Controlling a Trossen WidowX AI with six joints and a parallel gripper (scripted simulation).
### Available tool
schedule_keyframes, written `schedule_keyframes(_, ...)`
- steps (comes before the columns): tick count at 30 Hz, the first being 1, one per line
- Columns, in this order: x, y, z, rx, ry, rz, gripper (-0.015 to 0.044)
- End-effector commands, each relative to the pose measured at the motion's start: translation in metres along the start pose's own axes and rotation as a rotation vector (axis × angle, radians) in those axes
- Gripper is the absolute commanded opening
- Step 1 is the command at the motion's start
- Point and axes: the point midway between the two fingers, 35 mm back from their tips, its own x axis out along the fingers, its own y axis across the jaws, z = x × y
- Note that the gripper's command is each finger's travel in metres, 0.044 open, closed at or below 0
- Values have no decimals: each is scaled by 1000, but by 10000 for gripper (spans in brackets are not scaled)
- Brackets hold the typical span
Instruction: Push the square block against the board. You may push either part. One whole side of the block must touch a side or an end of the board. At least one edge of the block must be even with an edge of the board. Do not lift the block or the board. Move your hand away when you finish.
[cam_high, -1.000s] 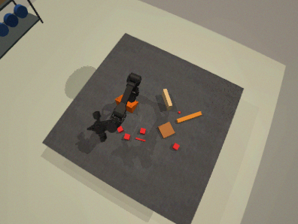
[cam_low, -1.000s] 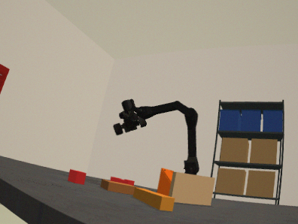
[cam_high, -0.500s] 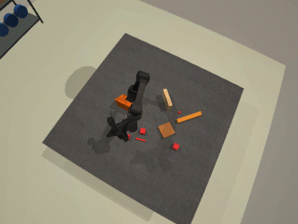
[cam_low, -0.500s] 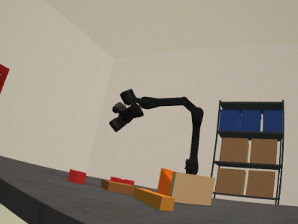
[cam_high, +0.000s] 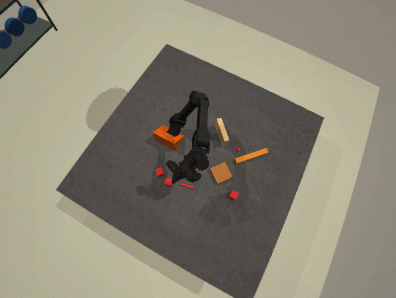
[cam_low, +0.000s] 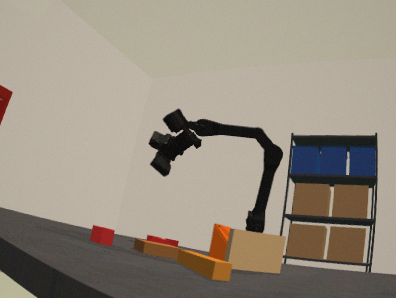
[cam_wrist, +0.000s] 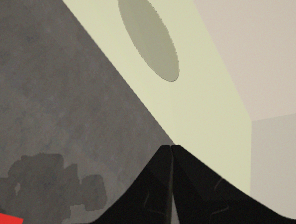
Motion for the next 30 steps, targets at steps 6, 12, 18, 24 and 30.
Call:
schedule_keyframes(6, -51, 64, 11, -231, -71, 186, 0)
schedule_keyframes(12, -86, 106, 8, -361, -111, 300, 0)
schedule_keyframes(18, -123, 146, -2, -498, -148, 419, 0)
schedule_keyframes(24, -163, 185, -18, -652, -186, 548, 0)
schedule_keyframes(30, -204, 220, -42, -803, -223, 683, 0)
